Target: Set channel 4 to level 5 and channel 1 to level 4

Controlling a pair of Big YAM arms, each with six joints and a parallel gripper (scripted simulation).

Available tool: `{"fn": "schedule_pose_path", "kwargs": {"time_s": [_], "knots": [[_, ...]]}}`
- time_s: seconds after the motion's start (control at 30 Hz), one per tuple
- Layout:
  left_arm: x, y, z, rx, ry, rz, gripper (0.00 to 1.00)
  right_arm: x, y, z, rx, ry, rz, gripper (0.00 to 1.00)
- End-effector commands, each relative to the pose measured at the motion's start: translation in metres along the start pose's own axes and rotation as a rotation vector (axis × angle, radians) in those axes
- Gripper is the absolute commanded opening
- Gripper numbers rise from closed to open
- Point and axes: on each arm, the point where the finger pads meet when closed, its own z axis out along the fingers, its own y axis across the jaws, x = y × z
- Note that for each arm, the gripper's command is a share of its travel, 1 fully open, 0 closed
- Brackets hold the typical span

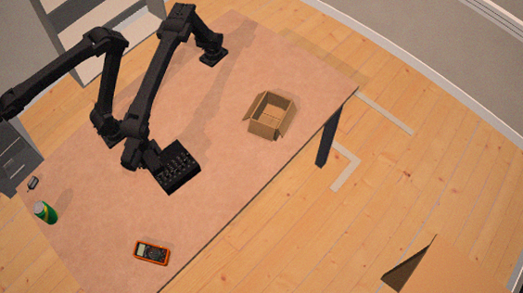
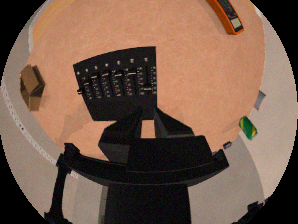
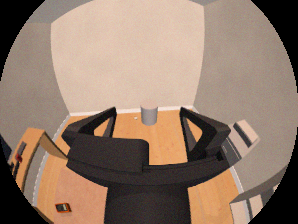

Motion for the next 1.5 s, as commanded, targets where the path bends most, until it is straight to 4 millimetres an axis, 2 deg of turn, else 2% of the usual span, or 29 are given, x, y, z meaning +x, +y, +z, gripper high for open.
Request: {"fn": "schedule_pose_path", "kwargs": {"time_s": [0.0,1.0,1.33,1.47], "knots": [[-0.003,-0.007,-0.010,0.019,-0.019,-0.065,0.00,-0.042,0.000,0.006,-0.001,-0.076,-0.013,1.00],[-0.003,-0.007,-0.010,0.019,-0.018,-0.064,0.00,-0.042,0.000,0.006,-0.001,-0.076,-0.013,1.00],[0.000,-0.004,0.005,0.004,-0.008,-0.064,0.00,-0.042,0.000,0.006,-0.001,-0.076,-0.013,1.00],[-0.002,-0.007,0.002,0.009,-0.011,-0.064,0.00,-0.042,0.000,0.006,-0.001,-0.076,-0.013,1.00]]}}
